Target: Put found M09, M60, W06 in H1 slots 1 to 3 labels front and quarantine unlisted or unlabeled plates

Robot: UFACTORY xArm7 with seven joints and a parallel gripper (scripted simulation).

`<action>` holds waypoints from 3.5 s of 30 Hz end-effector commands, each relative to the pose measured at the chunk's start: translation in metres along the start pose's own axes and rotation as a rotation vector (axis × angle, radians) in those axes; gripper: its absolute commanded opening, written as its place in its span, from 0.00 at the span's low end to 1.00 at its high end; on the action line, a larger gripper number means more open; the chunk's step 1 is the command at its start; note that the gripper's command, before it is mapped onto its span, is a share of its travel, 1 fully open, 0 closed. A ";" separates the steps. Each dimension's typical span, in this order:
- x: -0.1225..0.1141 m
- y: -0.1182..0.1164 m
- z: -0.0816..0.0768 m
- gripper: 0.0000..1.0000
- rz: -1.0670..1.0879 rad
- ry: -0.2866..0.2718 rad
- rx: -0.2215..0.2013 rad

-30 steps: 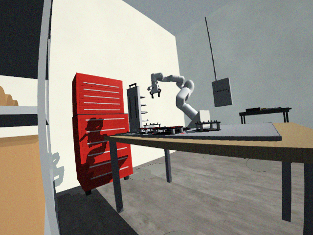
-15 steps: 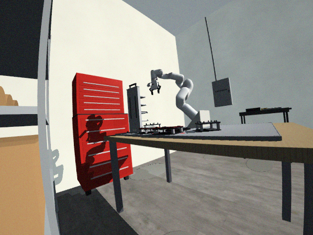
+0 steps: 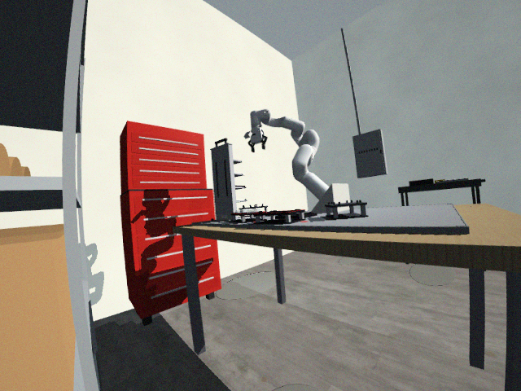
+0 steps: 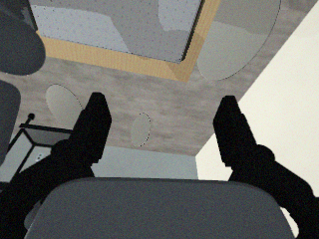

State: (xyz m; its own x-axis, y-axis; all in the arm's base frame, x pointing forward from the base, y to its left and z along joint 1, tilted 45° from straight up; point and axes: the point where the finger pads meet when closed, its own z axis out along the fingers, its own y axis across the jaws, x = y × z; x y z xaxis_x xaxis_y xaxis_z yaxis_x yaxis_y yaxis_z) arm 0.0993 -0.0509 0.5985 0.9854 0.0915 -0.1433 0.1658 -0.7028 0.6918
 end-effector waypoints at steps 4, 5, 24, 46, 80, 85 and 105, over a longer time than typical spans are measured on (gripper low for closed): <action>0.000 0.000 -0.027 1.00 0.000 0.000 -0.002; 0.000 0.000 -0.030 1.00 0.000 0.000 -0.002; 0.000 0.000 -0.048 1.00 0.000 0.000 -0.001; 0.000 0.000 -0.020 1.00 0.000 0.000 -0.002; 0.000 0.000 0.030 1.00 0.000 0.000 -0.002; 0.000 0.000 0.038 1.00 0.000 0.000 -0.002; 0.000 0.000 0.068 1.00 0.000 0.000 -0.002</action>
State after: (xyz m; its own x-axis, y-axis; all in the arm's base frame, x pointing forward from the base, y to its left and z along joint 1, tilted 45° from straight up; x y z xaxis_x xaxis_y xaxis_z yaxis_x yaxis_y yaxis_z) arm 0.0970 -0.0955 0.5539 0.9854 0.0906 -0.1441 0.1657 -0.7040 0.6906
